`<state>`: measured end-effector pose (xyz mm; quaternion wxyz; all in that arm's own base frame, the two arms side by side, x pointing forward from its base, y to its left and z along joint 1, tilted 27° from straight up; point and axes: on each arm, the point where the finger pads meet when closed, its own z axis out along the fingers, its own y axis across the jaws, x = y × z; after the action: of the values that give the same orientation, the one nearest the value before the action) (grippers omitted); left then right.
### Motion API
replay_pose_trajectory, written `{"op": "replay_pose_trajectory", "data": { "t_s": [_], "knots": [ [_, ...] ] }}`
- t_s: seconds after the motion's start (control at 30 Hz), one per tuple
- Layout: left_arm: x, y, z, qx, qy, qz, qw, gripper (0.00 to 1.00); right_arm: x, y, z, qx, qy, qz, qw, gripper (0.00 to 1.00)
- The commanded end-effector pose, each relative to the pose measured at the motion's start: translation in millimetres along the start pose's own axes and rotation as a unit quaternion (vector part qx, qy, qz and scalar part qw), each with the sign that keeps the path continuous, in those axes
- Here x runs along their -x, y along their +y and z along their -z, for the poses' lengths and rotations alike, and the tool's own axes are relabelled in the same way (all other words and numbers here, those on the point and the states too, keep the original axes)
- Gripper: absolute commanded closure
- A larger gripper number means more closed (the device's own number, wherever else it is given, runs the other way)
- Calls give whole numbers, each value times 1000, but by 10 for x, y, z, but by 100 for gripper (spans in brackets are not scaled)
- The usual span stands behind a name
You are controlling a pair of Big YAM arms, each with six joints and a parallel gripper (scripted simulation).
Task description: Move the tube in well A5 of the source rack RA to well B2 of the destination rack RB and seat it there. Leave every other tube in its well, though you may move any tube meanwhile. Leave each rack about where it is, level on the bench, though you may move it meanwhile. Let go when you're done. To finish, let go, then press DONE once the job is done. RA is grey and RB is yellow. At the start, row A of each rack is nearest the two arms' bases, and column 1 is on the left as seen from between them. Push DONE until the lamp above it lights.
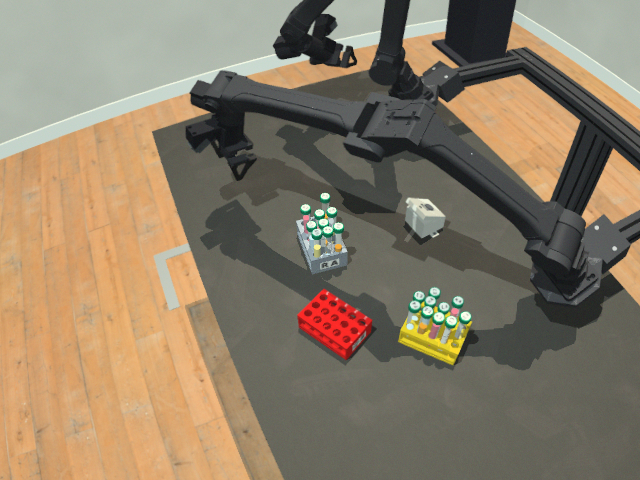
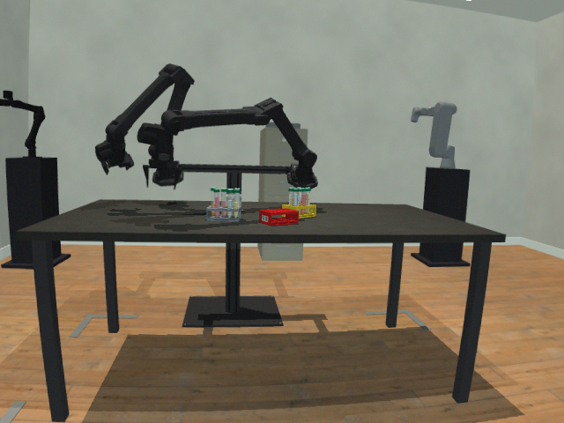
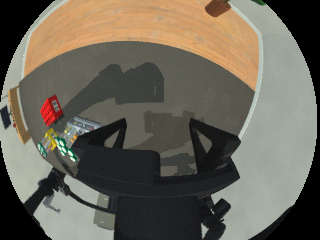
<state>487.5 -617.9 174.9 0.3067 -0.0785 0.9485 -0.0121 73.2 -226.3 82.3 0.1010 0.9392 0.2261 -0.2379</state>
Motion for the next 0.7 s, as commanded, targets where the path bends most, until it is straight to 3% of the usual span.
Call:
{"op": "replay_pose_trajectory", "data": {
  "t_s": [0.0,0.53,0.57,0.67],
  "knots": [
    [33,-30,93,-7,-3,2,1000,0,8,15,13,2,0,-2,1000,0],
    [33,-30,93,-7,-3,2,1000,0,8,15,13,2,0,-2,1000,0],
    [137,-42,297,-24,-6,22,999,70,20,71,54,8,1,-5,1000,70],
    [59,-26,498,-19,-3,9,1000,70,20,71,54,8,1,-5,1000,70]
  ]
}}
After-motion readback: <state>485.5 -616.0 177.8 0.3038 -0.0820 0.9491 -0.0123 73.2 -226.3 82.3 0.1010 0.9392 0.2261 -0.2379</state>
